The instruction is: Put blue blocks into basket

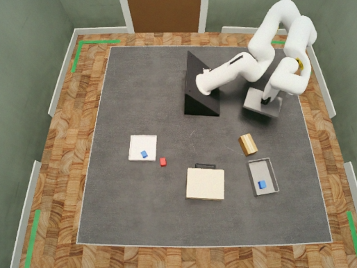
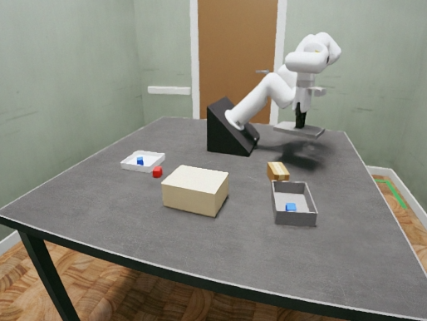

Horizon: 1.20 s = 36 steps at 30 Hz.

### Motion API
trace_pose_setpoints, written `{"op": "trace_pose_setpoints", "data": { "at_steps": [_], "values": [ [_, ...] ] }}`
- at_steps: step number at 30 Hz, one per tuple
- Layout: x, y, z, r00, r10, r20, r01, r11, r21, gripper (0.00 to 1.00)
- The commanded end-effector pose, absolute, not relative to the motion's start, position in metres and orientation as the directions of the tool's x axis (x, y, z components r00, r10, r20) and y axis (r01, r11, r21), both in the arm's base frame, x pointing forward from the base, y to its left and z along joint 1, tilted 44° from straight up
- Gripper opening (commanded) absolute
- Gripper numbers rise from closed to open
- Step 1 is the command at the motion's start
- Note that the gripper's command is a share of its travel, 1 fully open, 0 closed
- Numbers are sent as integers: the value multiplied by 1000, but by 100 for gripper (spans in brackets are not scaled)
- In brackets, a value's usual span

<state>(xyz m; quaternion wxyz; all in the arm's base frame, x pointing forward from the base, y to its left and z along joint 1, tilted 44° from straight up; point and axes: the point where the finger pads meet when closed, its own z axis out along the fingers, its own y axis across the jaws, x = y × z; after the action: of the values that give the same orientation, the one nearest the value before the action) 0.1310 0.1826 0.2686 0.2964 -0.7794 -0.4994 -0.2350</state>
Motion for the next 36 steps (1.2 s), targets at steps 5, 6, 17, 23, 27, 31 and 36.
{"op": "trace_pose_setpoints", "data": {
  "at_steps": [5, 6, 17, 23, 27, 31, 36],
  "values": [
    [131, 183, 269, 390, 639, 663, 918, -325, -226, 0],
    [131, 183, 269, 390, 639, 663, 918, -325, -226, 0],
    [132, 185, 266, 390, 639, 663, 918, -325, -226, 0],
    [132, 189, 263, 390, 639, 663, 918, -325, -226, 0],
    [132, 192, 260, 390, 639, 663, 918, -325, -226, 0],
    [132, 193, 258, 390, 639, 663, 918, -325, -226, 0],
    [133, 198, 253, 390, 639, 663, 918, -325, -226, 0]
  ]
}}
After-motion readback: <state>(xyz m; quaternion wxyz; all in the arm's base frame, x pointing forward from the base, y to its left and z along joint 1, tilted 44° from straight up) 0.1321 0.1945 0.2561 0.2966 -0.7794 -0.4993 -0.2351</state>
